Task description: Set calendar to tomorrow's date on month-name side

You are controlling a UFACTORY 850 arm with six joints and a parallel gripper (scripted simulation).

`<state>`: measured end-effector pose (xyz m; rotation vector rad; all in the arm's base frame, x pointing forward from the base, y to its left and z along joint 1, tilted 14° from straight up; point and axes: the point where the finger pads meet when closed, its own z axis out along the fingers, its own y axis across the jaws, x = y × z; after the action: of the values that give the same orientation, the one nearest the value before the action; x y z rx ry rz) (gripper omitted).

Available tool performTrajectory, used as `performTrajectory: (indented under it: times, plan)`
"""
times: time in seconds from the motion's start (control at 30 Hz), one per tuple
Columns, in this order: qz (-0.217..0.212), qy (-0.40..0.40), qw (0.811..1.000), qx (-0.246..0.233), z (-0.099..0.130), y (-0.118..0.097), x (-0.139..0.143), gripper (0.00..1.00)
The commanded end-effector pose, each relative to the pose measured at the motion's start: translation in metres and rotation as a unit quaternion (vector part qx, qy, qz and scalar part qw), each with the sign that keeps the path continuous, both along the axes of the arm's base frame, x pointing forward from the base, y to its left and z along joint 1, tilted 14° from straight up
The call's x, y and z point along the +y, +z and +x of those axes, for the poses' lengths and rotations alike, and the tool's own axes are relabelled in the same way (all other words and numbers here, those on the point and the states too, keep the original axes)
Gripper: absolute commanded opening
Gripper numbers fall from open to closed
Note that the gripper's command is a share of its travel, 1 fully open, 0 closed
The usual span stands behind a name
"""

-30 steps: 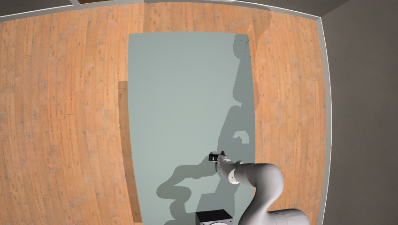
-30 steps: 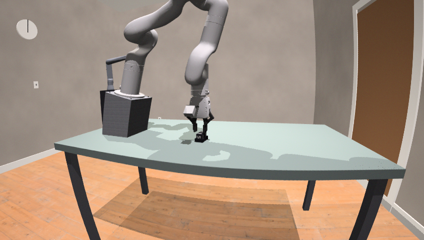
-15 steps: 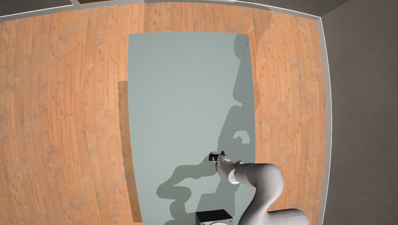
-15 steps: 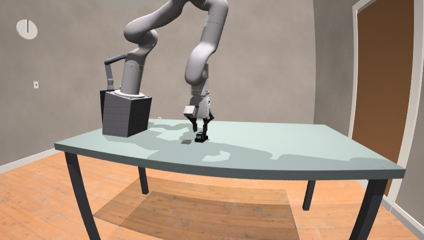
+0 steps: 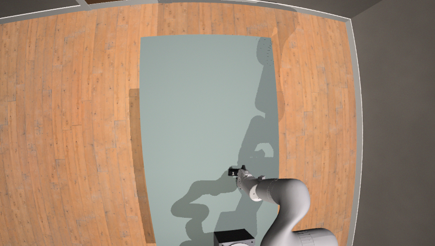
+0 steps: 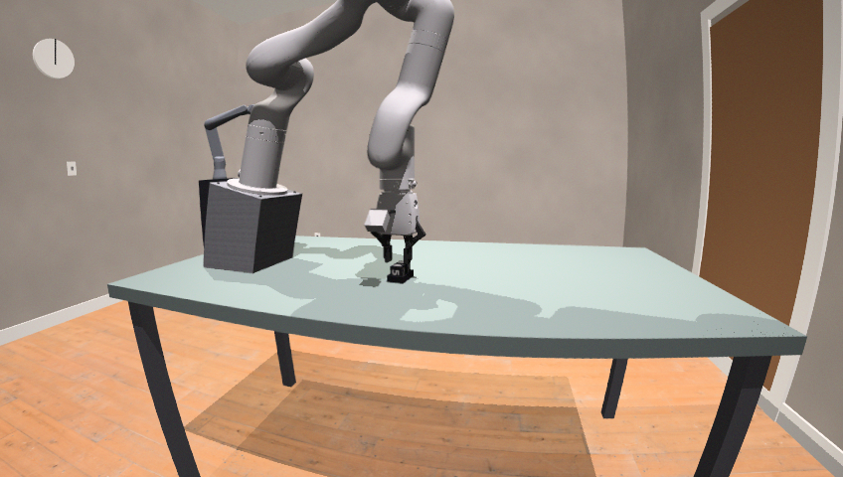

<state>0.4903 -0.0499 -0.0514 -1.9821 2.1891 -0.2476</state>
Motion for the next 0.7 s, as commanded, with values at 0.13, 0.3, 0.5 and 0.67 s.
performTrajectory:
  times: [0.13,0.3,0.5,0.67]
  plan:
    - [0.000,0.000,1.000,-0.001,0.001,-0.003,0.000,0.47]
    - [0.000,0.000,1.000,-0.001,0.002,-0.006,0.000,0.47]
    - [0.000,0.000,1.000,-0.001,0.004,-0.015,0.000,0.47]
    - [0.000,0.000,1.000,-0.001,0.006,-0.022,0.000,0.47]
